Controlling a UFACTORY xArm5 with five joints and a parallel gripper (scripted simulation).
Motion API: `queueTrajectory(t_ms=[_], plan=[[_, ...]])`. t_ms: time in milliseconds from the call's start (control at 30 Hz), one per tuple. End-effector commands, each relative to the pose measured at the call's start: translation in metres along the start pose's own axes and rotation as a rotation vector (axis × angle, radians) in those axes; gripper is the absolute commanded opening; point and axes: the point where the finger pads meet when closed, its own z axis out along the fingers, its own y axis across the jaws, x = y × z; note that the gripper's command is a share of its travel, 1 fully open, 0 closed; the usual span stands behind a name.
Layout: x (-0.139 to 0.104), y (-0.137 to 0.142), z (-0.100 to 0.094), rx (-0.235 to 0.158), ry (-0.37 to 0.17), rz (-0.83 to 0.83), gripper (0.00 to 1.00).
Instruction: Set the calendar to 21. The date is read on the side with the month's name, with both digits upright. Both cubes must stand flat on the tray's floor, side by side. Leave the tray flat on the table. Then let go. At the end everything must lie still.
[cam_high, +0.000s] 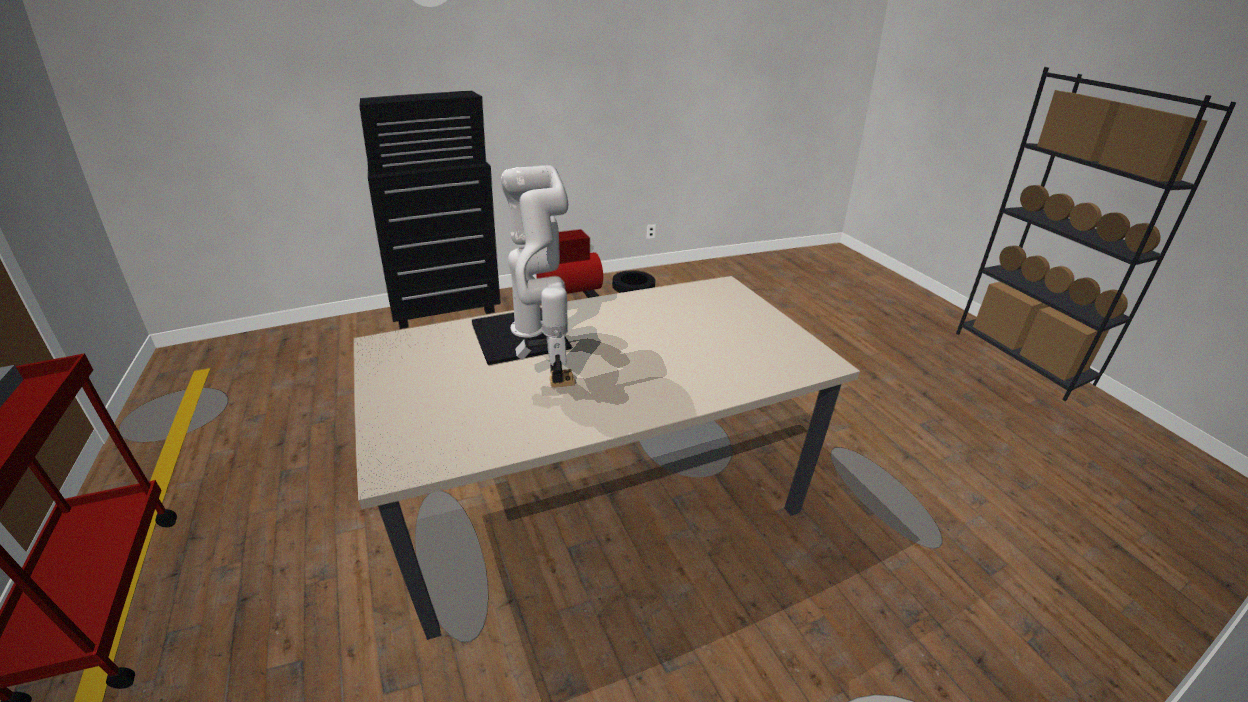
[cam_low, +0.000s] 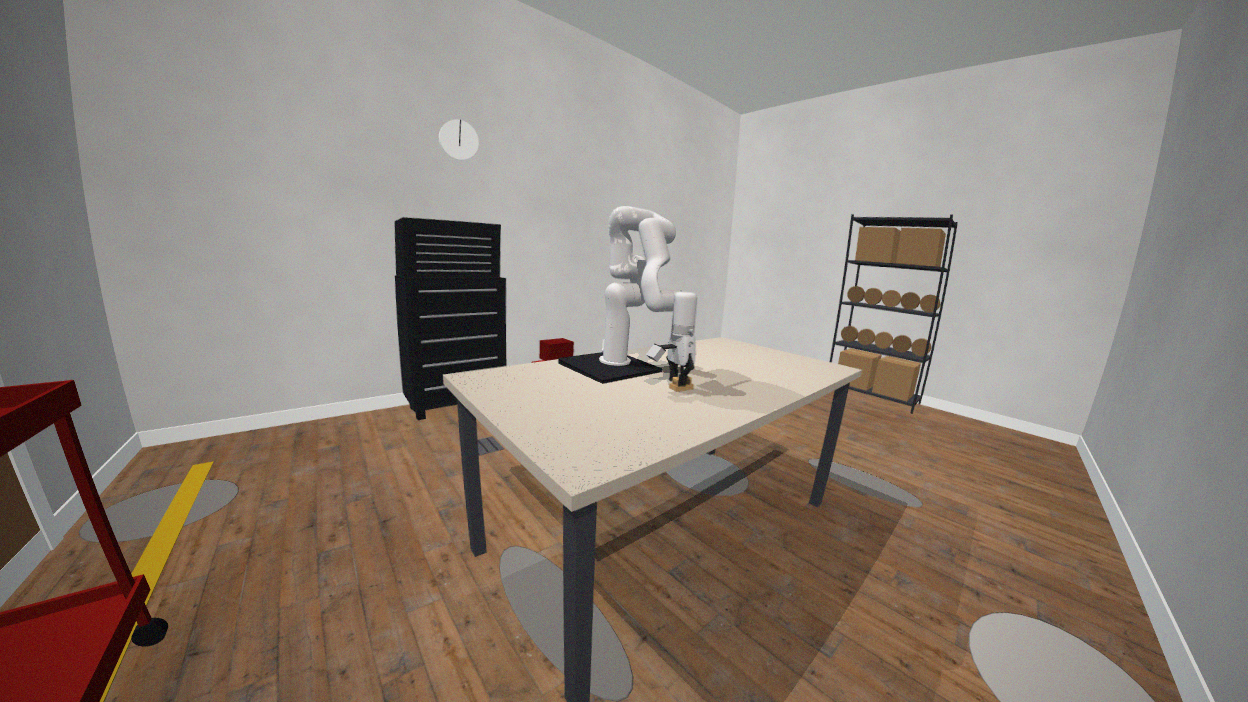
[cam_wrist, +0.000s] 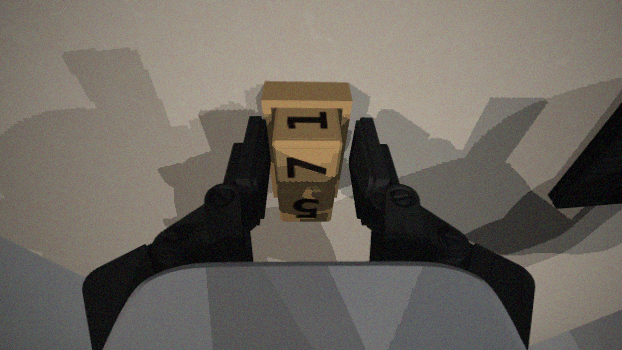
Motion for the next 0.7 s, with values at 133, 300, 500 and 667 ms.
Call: queueTrajectory(t_ms=[133, 300, 500, 667], plan=[[-0.0002, -0.0012, -0.0008, 0.003, -0.001, 0.000, 0.47], [-0.0002, -0.0012, -0.0008, 0.003, -0.001, 0.000, 0.47], [-0.0002, -0.0012, -0.0008, 0.003, -0.001, 0.000, 0.27], [-0.0002, -0.0012, -0.0008, 0.003, -0.001, 0.000, 0.27]])
